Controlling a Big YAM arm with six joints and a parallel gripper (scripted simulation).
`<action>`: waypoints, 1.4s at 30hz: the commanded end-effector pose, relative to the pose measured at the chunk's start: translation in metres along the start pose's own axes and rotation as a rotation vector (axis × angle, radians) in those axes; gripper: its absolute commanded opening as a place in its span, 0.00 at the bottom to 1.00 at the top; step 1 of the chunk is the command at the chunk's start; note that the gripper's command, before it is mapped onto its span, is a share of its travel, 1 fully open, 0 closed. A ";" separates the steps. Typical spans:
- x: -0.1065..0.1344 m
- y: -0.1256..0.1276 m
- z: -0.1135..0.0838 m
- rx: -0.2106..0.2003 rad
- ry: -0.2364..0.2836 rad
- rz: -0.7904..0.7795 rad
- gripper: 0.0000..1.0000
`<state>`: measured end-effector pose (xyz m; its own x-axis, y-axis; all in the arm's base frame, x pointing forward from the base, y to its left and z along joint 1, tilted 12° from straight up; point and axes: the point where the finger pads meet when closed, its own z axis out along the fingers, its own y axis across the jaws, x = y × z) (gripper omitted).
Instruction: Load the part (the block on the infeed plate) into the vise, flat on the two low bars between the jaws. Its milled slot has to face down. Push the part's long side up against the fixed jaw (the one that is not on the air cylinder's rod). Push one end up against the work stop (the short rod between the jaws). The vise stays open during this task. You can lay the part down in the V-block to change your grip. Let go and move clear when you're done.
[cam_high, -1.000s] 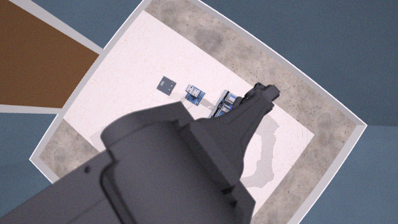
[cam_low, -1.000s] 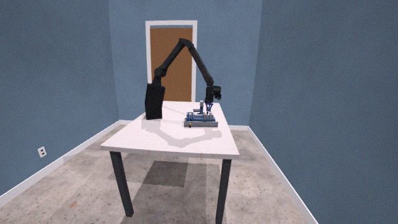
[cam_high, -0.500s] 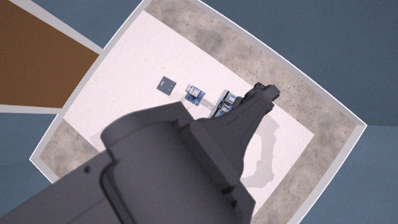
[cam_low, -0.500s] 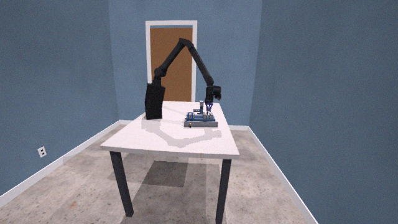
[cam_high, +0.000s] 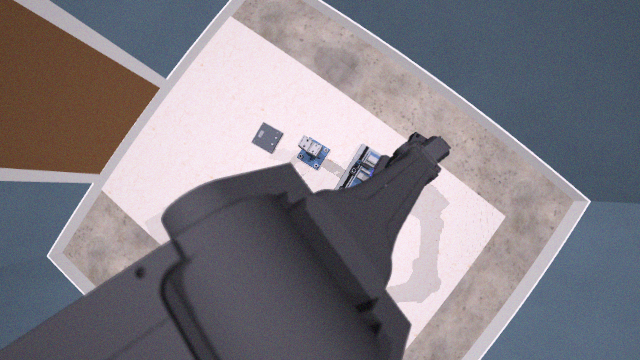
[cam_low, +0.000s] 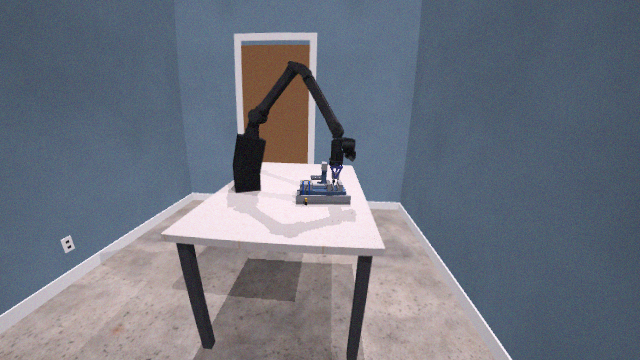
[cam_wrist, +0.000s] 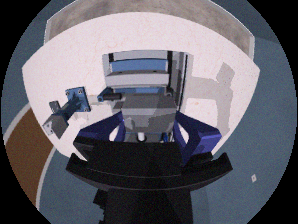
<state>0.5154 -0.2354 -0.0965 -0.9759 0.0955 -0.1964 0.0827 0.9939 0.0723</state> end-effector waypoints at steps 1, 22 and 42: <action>-0.005 0.005 -0.001 0.005 -0.011 0.002 0.00; -0.002 0.005 0.006 0.002 -0.002 0.003 0.00; -0.017 0.001 0.012 0.009 -0.023 -0.001 0.00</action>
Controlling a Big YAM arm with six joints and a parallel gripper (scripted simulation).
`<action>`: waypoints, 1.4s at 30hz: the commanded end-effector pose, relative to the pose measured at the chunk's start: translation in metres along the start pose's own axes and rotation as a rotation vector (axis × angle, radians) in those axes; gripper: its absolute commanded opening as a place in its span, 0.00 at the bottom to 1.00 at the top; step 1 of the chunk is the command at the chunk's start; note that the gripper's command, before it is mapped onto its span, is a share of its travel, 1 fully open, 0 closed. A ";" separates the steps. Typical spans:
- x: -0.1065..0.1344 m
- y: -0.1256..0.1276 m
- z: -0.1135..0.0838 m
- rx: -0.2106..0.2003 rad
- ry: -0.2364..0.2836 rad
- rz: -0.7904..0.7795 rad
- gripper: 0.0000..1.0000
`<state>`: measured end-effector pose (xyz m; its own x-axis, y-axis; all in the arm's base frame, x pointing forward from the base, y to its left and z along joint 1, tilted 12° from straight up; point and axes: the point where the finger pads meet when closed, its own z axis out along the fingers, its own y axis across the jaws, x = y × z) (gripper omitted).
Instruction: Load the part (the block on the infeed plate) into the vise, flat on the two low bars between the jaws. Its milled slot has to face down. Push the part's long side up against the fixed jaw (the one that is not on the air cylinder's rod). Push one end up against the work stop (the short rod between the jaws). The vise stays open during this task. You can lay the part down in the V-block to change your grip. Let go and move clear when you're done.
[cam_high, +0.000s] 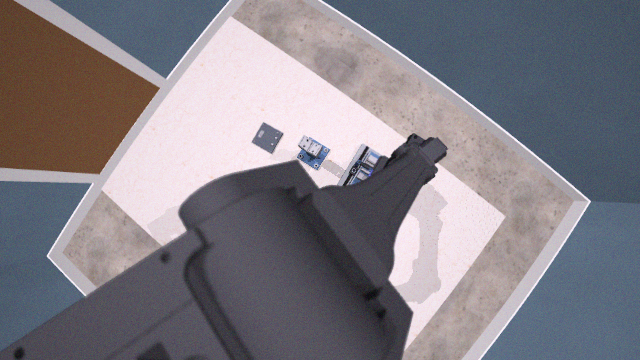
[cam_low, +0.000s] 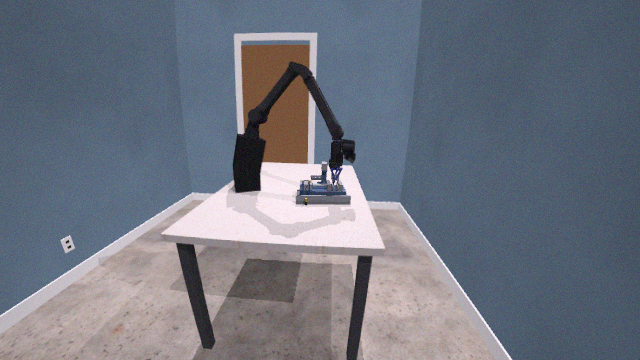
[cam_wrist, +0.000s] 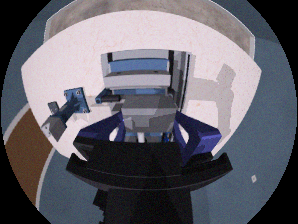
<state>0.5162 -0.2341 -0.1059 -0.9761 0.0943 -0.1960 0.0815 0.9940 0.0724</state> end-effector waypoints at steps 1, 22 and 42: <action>-0.020 -0.001 0.003 0.012 -0.029 0.000 0.00; -0.023 -0.002 0.009 0.015 -0.038 0.000 0.00; -0.022 -0.001 0.010 0.013 -0.032 0.001 0.00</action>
